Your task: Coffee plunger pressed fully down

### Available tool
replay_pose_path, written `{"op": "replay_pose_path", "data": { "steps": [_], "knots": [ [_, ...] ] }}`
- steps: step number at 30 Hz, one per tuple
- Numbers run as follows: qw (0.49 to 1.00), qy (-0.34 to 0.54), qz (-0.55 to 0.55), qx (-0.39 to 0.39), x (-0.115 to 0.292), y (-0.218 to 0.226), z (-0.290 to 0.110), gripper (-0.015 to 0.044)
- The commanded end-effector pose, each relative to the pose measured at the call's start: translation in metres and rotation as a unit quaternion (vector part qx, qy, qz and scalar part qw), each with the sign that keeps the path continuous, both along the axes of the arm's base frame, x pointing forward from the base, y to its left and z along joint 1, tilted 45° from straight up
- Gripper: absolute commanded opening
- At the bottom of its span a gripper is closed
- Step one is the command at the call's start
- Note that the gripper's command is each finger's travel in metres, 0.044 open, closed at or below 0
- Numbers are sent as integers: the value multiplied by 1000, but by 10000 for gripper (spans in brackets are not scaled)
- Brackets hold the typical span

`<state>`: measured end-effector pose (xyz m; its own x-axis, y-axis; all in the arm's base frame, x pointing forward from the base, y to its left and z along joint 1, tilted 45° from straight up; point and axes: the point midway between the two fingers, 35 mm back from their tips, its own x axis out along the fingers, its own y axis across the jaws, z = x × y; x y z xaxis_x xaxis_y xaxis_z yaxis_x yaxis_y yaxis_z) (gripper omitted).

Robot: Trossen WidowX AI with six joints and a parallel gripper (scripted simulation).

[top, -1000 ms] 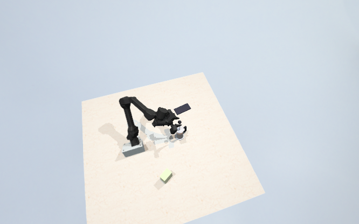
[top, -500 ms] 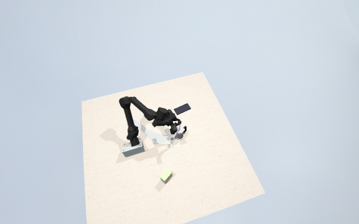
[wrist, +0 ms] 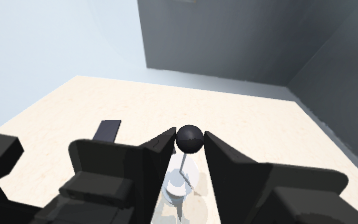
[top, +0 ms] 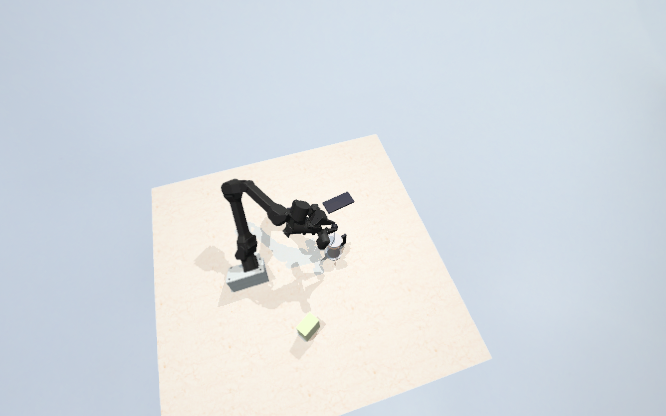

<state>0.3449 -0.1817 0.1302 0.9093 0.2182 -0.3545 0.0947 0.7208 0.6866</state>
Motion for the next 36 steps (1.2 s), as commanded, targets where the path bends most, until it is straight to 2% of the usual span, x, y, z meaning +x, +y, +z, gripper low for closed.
{"op": "replay_pose_path", "data": {
  "steps": [1, 36],
  "knots": [
    [1000, 13, 7, 8, 2, 12, -15, 113],
    [1000, 11, 6, 9, 12, 50, -57, 113]
  ]
}}
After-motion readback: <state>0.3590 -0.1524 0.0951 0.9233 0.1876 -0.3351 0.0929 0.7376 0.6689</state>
